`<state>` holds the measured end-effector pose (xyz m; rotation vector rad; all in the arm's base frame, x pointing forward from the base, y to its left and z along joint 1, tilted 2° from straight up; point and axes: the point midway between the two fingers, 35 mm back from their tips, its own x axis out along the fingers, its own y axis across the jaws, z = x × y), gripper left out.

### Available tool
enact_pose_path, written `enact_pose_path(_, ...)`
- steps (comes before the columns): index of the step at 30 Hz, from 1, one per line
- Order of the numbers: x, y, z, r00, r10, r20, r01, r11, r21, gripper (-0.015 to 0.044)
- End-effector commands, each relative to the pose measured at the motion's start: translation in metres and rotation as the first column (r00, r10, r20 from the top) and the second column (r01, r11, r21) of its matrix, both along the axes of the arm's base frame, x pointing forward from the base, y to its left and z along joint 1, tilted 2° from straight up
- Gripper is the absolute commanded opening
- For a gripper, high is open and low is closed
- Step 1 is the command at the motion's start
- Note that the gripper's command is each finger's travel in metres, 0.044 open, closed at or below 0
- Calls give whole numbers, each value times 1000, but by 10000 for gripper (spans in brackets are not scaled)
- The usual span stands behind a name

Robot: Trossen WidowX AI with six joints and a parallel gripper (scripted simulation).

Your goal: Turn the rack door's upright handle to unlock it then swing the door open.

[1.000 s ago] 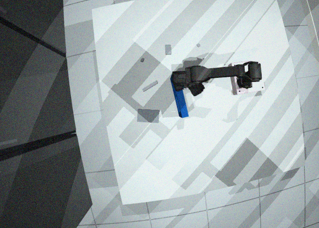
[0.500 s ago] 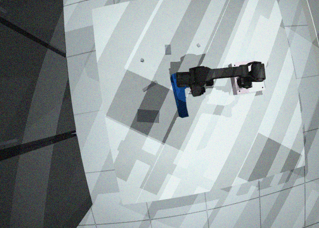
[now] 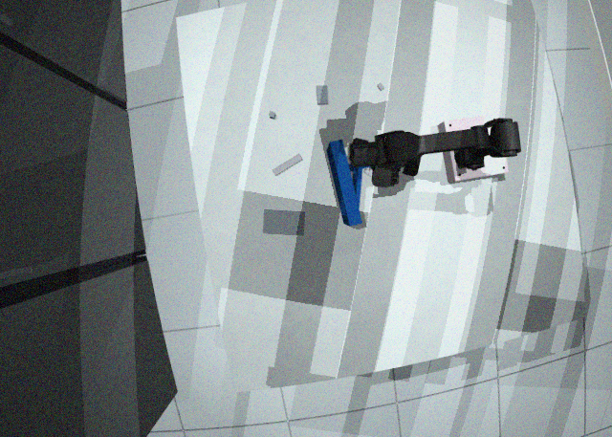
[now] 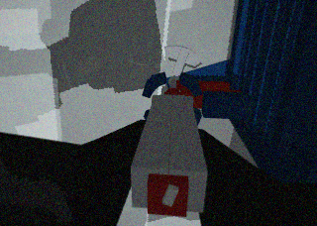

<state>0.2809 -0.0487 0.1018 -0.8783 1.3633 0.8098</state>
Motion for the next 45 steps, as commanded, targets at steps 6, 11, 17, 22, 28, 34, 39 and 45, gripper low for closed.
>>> enact_pose_path(6, -14, 13, -1, 987, -160, 11, 160, 987, 13, 20)
enact_pose_path(11, -22, 22, -2, 972, -233, 10, 233, 972, 18, 20)
enact_pose_path(17, -31, 33, -3, 948, -318, 9, 317, 948, 24, 20)
enact_pose_path(22, -37, 41, -3, 925, -379, 7, 379, 925, 29, 20)
enact_pose_path(28, -43, 52, -4, 892, -451, 5, 451, 892, 34, 20)
enact_pose_path(34, -48, 64, -5, 854, -520, 2, 520, 853, 40, 20)
enact_pose_path(39, -52, 73, -5, 821, -572, 0, 571, 820, 43, 20)
enact_pose_path(45, -56, 84, -5, 777, -630, -3, 629, 776, 48, 20)
